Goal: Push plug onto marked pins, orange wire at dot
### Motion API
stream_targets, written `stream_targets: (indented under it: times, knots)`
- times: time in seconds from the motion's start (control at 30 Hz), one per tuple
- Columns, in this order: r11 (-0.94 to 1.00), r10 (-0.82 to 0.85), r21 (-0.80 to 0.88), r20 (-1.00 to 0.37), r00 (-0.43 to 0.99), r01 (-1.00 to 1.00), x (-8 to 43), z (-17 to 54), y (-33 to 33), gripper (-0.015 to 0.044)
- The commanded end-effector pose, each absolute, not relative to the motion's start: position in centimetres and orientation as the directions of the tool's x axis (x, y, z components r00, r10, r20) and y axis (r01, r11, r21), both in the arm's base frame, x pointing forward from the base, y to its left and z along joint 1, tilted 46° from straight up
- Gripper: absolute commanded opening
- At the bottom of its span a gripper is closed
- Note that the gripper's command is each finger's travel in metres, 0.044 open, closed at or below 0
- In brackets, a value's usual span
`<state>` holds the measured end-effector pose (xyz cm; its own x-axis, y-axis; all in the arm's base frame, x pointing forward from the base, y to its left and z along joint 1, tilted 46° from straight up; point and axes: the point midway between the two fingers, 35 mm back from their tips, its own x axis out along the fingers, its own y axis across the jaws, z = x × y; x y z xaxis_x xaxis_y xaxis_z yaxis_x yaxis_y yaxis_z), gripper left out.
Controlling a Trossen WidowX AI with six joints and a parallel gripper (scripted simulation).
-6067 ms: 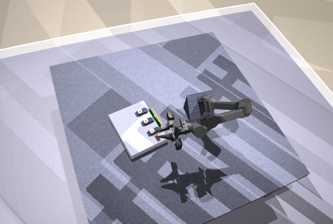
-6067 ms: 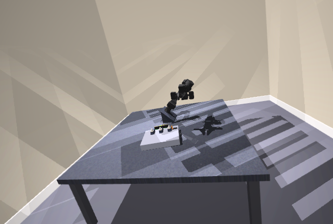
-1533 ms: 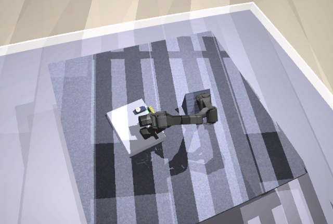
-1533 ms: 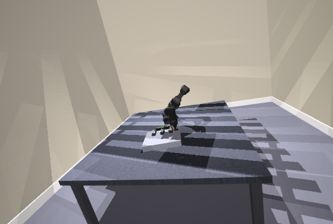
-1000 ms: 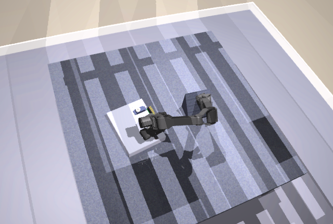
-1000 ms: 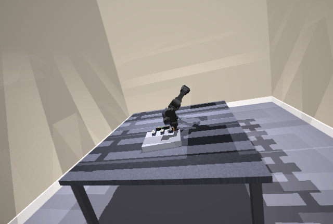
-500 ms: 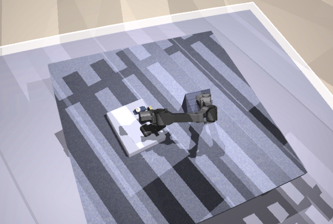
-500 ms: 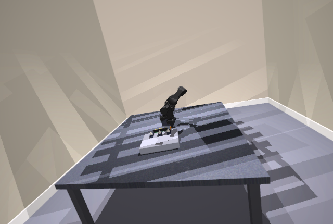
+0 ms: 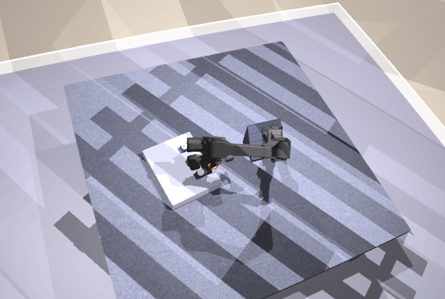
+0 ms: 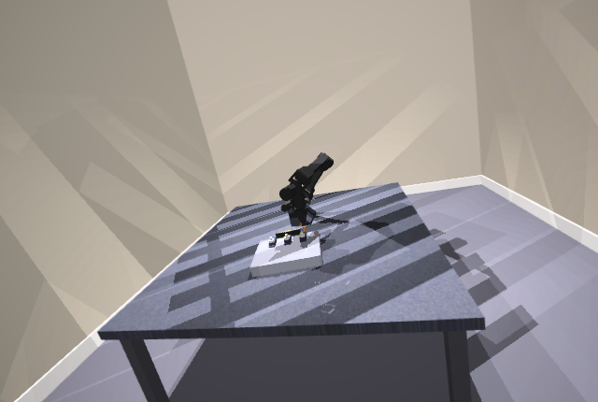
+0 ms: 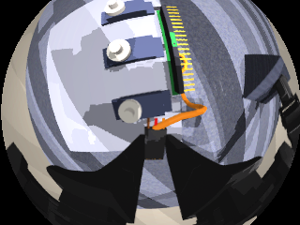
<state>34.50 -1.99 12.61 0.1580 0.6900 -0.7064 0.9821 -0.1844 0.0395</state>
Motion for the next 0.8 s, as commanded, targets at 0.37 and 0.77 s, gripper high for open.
stream_targets:
  times: [0.37,0.77]
  knots:
    - [-0.518,0.680,-0.327,-0.717,0.149,0.790,30.7,8.6,-5.4,0.0000]
    - [-0.680,0.683,-0.551,-0.715,0.146,0.484,27.2,6.0,-7.1,0.0000]
